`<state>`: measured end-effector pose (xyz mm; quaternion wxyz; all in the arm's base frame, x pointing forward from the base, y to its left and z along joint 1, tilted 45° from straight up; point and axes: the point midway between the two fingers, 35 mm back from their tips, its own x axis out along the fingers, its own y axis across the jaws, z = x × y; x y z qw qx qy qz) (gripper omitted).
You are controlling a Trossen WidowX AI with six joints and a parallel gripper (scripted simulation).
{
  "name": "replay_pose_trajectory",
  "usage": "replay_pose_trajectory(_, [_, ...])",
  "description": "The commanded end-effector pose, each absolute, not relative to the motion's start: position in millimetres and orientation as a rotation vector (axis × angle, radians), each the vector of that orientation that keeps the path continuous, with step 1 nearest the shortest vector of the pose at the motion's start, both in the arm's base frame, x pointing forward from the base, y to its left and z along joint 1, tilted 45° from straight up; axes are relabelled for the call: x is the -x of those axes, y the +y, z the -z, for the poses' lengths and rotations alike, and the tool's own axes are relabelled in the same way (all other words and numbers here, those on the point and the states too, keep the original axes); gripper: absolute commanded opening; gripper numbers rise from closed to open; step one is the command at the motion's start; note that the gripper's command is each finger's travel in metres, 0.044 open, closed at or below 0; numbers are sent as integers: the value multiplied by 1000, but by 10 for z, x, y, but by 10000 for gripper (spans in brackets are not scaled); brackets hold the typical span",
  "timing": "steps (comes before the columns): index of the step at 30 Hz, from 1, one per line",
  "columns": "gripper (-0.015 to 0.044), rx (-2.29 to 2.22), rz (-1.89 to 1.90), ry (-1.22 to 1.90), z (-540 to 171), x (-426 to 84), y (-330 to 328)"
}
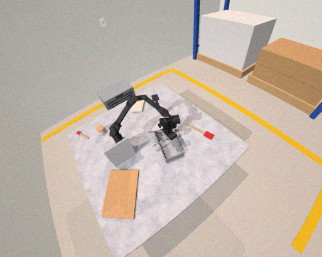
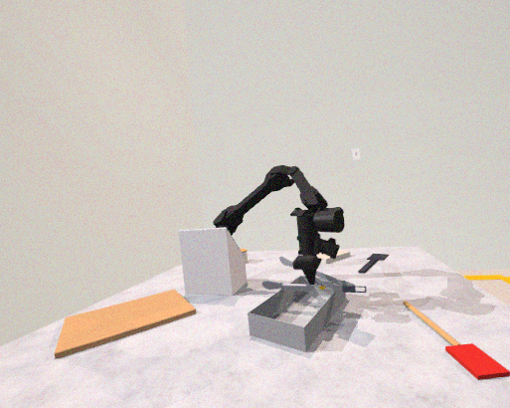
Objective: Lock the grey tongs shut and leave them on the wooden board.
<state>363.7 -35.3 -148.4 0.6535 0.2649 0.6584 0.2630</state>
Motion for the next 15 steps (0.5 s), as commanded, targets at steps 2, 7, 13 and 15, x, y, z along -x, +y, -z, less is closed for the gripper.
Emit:
replay_pose_trajectory(2, [-150,-605,-596,1493,1413,-3626,-281])
replay_pose_trajectory(7, [-150,-606,-597,1493,1359,-3618,-220])
replay_pose_trajectory(13, [-150,-607,-598,1493,1302,-3607,-155])
replay_pose_trajectory(15, [-150,-607,-598,1493,1300,-3607,-153])
